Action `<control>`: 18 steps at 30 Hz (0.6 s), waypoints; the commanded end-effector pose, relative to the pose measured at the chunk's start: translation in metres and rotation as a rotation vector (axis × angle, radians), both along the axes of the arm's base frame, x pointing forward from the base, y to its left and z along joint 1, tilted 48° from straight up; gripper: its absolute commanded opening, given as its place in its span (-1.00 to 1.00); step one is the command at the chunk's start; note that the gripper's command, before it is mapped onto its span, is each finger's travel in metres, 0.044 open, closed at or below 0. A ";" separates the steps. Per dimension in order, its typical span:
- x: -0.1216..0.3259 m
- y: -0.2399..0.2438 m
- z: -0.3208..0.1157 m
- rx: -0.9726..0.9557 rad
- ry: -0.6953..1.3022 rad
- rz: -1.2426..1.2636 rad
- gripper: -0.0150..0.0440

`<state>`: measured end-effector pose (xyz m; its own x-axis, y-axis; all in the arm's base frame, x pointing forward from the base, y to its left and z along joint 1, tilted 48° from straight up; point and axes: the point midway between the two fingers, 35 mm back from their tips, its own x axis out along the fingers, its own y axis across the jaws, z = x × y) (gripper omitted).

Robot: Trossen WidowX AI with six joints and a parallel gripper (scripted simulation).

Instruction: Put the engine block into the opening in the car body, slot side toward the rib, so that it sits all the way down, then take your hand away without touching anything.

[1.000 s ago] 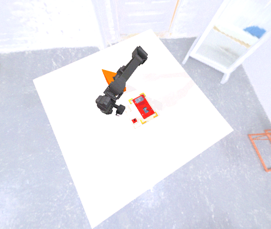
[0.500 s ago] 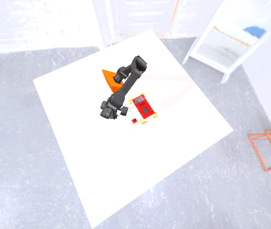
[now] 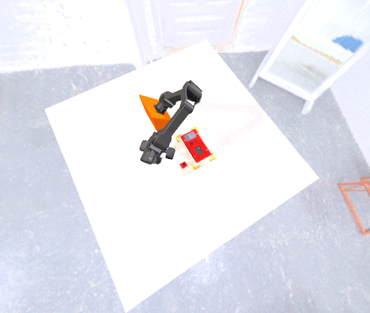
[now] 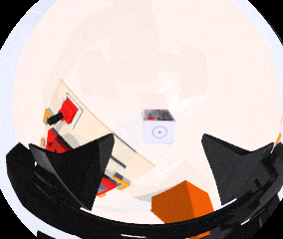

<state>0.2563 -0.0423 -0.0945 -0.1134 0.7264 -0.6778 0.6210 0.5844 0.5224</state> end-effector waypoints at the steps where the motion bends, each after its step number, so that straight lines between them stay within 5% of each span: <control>1: -0.002 0.005 -0.004 0.005 0.006 -0.004 1.00; 18: -0.005 0.025 -0.023 0.005 0.004 -0.002 1.00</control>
